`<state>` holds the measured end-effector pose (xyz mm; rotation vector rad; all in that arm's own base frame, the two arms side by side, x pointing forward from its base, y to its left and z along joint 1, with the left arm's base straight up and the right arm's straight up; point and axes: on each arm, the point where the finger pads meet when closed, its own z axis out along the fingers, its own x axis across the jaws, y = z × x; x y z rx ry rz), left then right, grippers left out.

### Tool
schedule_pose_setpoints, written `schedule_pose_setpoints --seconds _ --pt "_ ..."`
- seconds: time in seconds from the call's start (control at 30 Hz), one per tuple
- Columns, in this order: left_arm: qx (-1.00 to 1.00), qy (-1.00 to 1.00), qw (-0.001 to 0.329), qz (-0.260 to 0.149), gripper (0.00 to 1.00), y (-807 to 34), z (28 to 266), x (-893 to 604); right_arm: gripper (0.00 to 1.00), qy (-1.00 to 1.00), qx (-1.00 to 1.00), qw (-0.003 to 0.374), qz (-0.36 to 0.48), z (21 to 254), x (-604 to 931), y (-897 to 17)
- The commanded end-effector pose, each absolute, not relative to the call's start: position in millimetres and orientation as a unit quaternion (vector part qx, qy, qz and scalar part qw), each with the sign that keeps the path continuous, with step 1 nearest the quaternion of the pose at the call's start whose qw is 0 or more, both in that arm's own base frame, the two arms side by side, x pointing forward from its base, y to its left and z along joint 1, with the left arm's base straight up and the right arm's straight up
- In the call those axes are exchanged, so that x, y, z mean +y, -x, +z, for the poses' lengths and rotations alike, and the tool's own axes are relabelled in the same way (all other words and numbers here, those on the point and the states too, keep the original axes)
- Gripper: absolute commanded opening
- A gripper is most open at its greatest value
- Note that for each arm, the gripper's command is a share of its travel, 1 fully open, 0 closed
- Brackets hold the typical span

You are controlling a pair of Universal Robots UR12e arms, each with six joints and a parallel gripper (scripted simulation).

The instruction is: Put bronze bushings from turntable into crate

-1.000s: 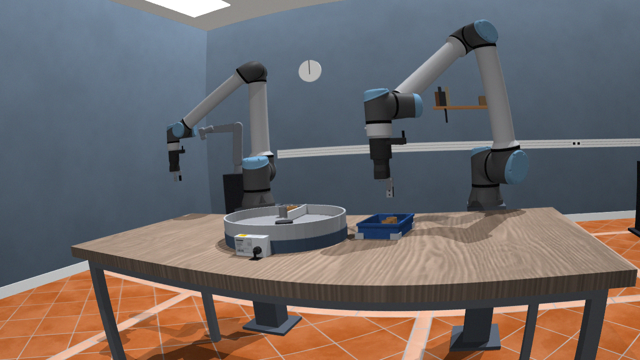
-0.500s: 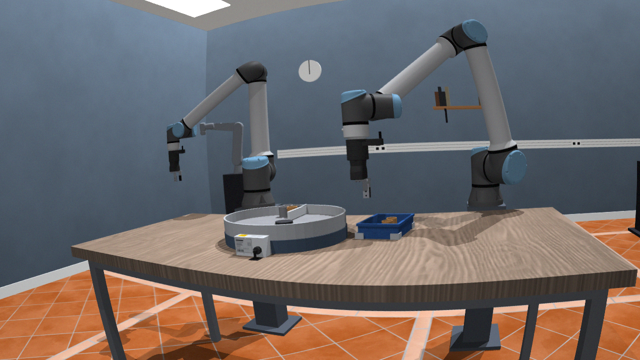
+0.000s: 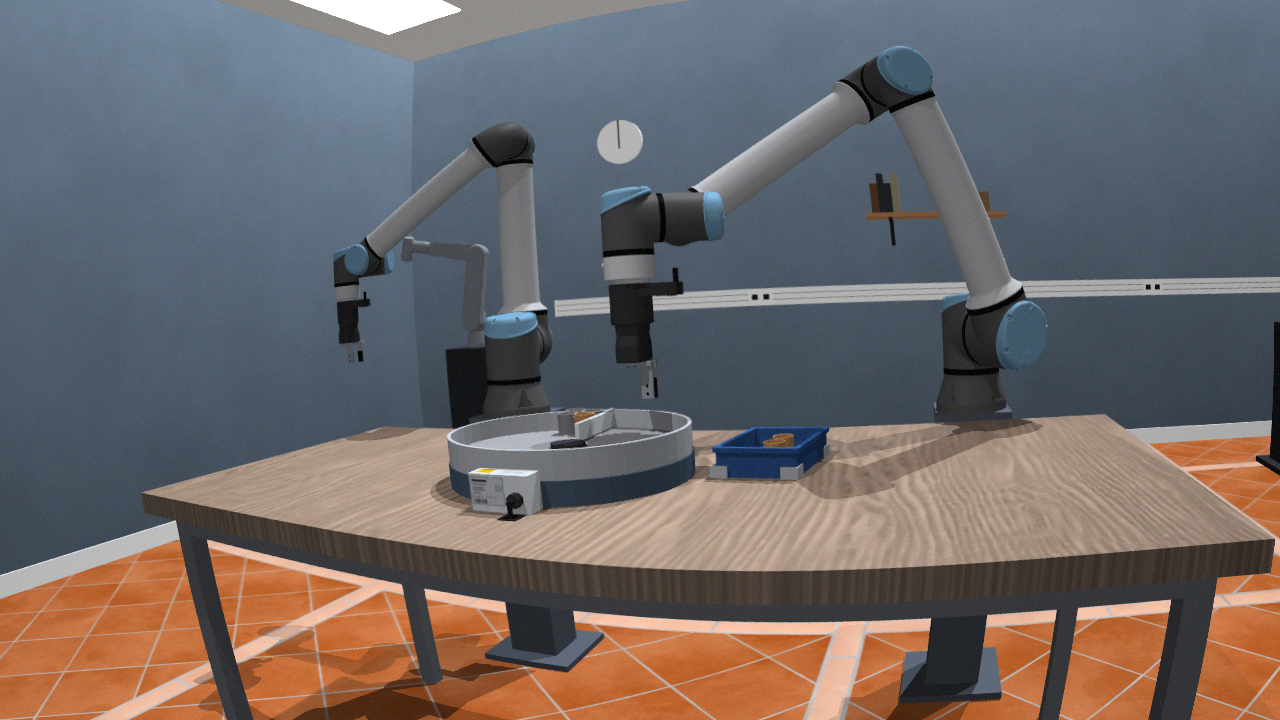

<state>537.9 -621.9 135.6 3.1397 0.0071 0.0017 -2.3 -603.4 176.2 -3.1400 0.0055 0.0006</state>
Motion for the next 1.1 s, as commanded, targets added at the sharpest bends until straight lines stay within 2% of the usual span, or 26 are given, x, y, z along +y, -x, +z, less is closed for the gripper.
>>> schedule_pose_setpoints --seconds 0.0,0.33,1.07 --pt "0.003 -1.000 0.001 0.001 0.36 -543.8 136.3 -668.6 1.00 1.000 0.002 0.000 0.000 177.0 -604.0 2.1" --pt "0.003 -1.000 0.001 0.001 0.36 -547.9 136.5 -749.5 1.00 1.000 0.002 0.000 0.000 177.0 -604.0 2.1" --pt "0.003 -1.000 0.001 0.001 0.36 -548.0 136.4 -752.6 1.00 1.000 0.002 0.000 0.000 177.0 -604.0 2.1"
